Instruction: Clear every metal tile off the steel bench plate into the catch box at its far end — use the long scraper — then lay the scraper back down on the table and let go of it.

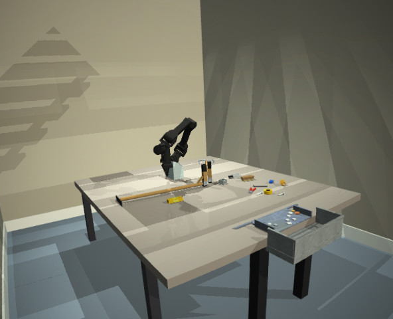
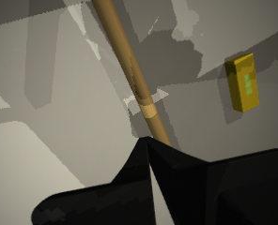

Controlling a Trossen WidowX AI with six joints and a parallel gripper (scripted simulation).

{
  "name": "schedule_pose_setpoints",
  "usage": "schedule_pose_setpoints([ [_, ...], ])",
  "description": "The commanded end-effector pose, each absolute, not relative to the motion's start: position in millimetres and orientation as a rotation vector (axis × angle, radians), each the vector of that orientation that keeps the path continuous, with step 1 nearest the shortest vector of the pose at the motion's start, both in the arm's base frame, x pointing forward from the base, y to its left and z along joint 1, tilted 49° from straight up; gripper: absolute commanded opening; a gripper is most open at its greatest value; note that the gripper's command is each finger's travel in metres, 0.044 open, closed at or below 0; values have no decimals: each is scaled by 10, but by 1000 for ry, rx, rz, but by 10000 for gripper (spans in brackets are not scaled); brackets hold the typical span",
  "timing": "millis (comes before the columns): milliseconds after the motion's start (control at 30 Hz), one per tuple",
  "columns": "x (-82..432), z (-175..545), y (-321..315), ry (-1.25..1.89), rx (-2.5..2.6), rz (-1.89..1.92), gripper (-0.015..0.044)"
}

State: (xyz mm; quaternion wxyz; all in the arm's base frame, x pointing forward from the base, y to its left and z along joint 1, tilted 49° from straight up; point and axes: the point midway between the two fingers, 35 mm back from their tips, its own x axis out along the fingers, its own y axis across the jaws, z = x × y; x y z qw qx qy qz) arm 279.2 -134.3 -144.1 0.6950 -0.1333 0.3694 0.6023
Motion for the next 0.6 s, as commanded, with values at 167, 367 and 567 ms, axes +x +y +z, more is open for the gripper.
schedule_pose_setpoints([
  [167, 2675, -1257, -1511, 783, -360, 1376, 0],
  [367, 2500, -1079, -1657, 724, -427, 1414, 0],
  [567, 2395, -976, -1731, 689, -465, 1436, 0],
])
